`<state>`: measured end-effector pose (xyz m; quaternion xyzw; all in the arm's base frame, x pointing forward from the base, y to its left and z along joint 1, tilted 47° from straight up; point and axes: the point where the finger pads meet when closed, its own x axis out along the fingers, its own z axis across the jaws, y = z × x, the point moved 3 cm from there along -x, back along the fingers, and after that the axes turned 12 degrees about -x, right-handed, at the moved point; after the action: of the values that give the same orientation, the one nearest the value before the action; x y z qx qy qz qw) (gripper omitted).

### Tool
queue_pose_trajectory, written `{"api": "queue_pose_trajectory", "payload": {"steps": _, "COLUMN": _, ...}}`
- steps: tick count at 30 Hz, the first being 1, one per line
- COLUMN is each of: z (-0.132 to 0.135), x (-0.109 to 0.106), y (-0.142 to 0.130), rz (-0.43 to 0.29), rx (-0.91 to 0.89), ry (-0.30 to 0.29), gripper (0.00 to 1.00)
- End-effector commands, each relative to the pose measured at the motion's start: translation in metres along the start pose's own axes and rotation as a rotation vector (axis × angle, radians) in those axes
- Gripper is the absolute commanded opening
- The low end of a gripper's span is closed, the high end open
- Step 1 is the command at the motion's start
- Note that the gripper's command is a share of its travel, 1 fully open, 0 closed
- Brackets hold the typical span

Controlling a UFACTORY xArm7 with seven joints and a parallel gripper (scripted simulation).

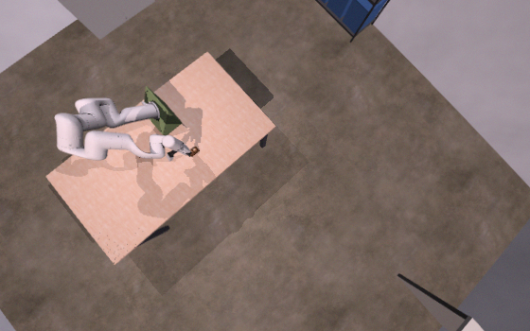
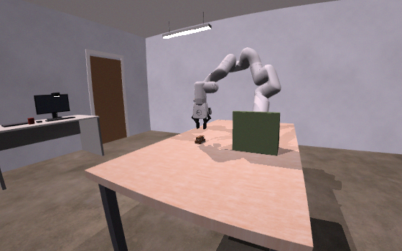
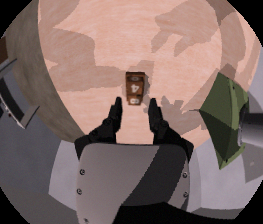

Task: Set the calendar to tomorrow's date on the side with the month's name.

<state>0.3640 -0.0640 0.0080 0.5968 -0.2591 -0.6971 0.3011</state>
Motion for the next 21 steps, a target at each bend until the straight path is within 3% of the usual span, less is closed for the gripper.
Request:
{"api": "queue_pose_trajectory", "payload": {"steps": 1, "z": -0.001, "x": 0.004, "y": -0.001, "rz": -0.001, "rx": -0.001, "ry": 0.003, "gripper": 0.47}}
{"api": "queue_pose_trajectory", "payload": {"steps": 21, "z": -0.001, "x": 0.032, "y": -0.001, "rz": -0.001, "rx": -0.001, "ry": 0.003, "gripper": 0.47}}
